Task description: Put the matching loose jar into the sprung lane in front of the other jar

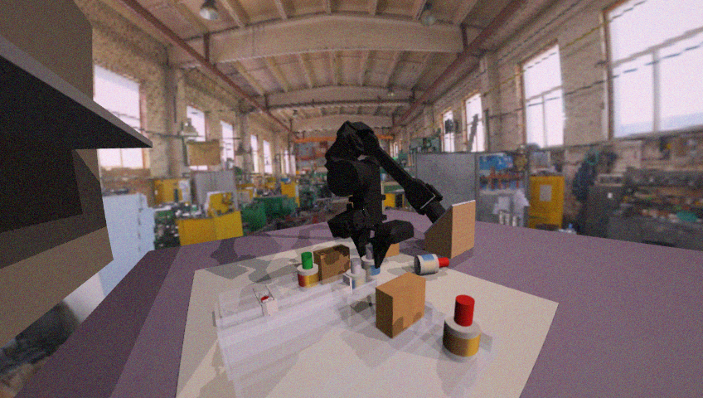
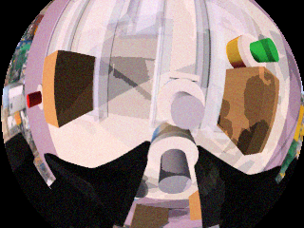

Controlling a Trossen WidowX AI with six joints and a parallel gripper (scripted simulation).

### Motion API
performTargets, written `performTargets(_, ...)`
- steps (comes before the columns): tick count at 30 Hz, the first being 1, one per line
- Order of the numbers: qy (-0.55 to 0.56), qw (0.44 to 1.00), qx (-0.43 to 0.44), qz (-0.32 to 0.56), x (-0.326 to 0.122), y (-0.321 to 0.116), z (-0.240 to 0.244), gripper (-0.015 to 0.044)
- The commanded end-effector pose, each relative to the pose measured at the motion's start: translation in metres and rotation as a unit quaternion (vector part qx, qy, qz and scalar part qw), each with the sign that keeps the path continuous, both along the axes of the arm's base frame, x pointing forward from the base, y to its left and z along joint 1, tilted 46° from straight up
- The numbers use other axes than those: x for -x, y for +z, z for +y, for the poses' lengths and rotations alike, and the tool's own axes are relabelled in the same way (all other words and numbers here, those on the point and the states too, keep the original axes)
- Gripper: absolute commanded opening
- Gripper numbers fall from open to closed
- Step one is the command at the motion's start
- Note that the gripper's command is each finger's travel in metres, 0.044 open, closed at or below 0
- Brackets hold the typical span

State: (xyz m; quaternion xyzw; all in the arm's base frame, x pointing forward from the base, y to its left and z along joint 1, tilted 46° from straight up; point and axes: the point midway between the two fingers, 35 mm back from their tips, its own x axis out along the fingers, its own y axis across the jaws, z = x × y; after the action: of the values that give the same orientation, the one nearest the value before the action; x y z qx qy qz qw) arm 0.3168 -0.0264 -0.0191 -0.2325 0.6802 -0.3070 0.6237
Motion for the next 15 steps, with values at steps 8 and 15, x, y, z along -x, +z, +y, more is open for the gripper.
performTargets(8, 0.004, 1.000, 0.003, -0.010, -0.0120, 0.0031, -0.0007, 0.0000)
performTargets(15, 0.004, 1.000, 0.003, -0.010, -0.0153, 0.0035, -0.0011, 0.0000)
